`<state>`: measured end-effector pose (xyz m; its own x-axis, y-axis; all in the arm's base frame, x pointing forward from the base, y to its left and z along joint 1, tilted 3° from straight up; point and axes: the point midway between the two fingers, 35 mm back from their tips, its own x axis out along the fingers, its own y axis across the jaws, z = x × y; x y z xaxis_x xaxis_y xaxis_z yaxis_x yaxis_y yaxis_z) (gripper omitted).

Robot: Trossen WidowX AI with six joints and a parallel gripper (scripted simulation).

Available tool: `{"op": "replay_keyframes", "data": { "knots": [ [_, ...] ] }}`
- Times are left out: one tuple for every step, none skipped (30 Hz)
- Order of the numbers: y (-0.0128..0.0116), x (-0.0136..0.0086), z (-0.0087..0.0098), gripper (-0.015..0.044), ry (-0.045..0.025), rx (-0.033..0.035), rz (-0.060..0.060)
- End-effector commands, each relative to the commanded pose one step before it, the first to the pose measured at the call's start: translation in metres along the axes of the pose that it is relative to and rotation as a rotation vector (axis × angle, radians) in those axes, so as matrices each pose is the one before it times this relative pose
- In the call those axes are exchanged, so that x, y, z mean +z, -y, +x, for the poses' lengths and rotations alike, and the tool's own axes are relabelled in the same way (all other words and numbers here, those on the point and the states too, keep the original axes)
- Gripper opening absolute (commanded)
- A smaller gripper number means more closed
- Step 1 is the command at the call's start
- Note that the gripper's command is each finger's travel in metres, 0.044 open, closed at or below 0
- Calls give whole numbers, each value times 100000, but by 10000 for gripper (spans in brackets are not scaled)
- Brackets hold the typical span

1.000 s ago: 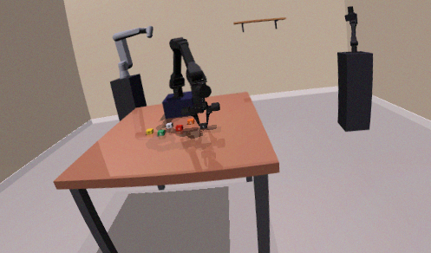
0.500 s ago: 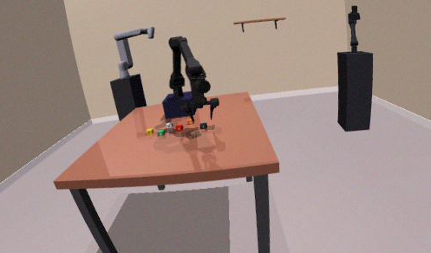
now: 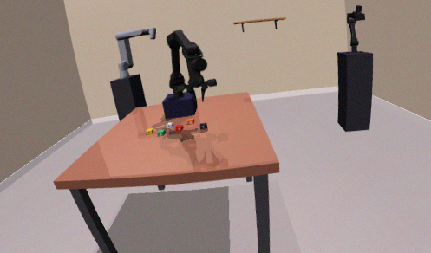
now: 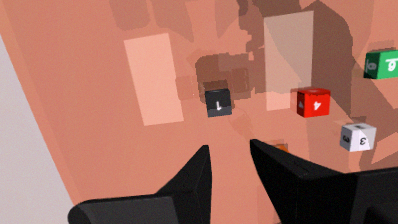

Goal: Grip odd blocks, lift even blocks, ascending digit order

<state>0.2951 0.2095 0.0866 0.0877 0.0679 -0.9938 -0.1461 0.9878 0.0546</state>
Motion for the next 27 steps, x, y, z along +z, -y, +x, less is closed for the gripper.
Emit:
{"op": "replay_keyframes", "data": {
  "knots": [
    [173, -213, 246, 120, -1243, -1023, 415],
    [0, 0, 0, 120, 0, 0, 0],
    [0, 0, 0, 120, 0, 0, 0],
    [0, 0, 0, 120, 0, 0, 0],
    [268, 105, 6, 120, -3, -43, -3],
    [808, 301, 17, 120, -9, -126, -9],
    [1357, 457, 26, 120, -17, -203, -14],
    [1664, 479, 28, 120, -23, -236, -16],
    [1677, 395, 25, 120, -26, -224, -15],
    [1686, 311, 21, 120, -27, -212, -14],
    [1691, 226, 18, 120, -28, -201, -14],
    [1692, 143, 15, 120, -27, -191, -13],
    [1688, 59, 12, 120, -26, -181, -12],
    [1681, -23, 9, 120, -23, -171, -11],
    [1669, -105, 6, 120, -20, -163, -11],
    [1653, -186, 3, 120, -16, -155, -10],
    [1634, -265, 0, 120, -11, -148, -9],
    [1610, -343, -3, 120, -6, -141, -9],
    [1583, -419, -6, 120, 0, -136, -8],
    [1552, -494, -9, 120, 7, -132, -8],
    [1518, -566, -12, 120, 14, -128, -8],
    [1480, -636, -15, 120, 21, -126, -7],
    [1189, -575, -14, 120, 23, -102, -6],
    [699, -367, -9, 120, 16, -61, -3],
    [231, -126, -3, 120, 6, -20, -1],
    [0, 0, 0, 120, 0, 0, 0],
    [0, 0, 0, 120, 0, 0, 0]
  ]
}}
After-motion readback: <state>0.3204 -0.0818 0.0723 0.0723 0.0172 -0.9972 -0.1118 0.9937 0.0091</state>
